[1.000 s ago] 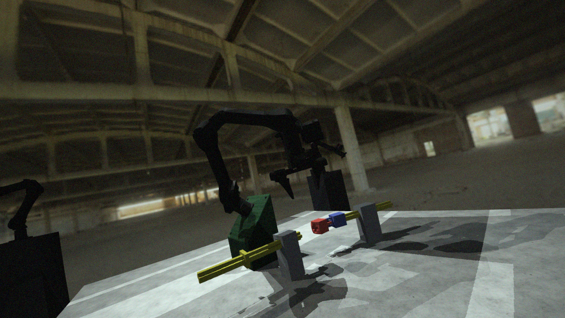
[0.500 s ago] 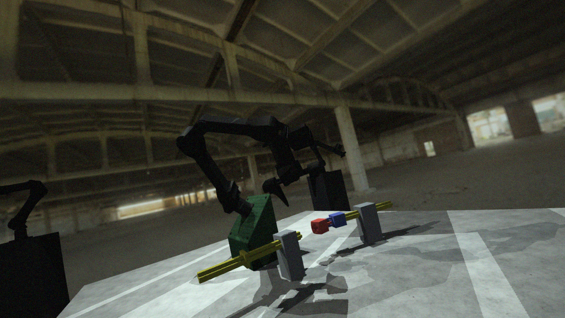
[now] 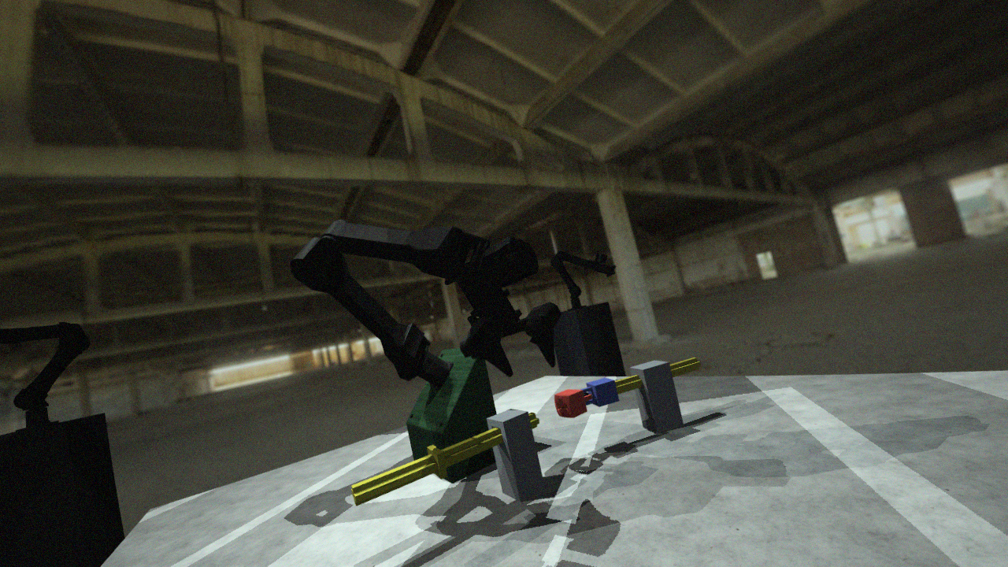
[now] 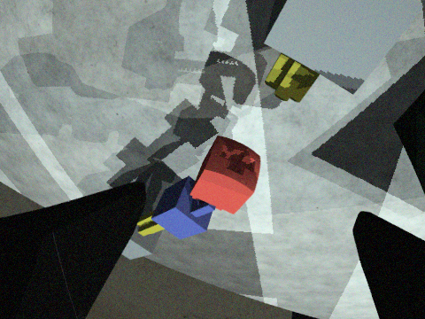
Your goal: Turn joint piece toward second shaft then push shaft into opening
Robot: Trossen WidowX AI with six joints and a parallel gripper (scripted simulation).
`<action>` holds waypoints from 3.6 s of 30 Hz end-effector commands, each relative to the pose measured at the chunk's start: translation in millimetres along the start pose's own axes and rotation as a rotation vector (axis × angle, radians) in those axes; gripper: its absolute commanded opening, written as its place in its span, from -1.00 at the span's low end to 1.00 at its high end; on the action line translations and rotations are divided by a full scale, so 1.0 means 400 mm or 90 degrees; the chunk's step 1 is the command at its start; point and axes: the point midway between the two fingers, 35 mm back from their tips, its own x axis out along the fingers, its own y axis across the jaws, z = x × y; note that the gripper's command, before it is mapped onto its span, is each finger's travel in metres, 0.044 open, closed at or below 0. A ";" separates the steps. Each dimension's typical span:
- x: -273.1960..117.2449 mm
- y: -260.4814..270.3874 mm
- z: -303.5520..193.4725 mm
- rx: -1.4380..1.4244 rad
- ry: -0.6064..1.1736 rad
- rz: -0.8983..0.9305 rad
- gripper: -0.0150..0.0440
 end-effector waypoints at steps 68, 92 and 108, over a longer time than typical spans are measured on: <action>-0.226 -0.200 0.521 -0.732 -0.194 -0.204 1.00; -0.188 -0.211 0.559 -0.468 -0.217 -0.180 1.00; -0.131 -0.216 0.588 -0.120 -0.242 -0.133 1.00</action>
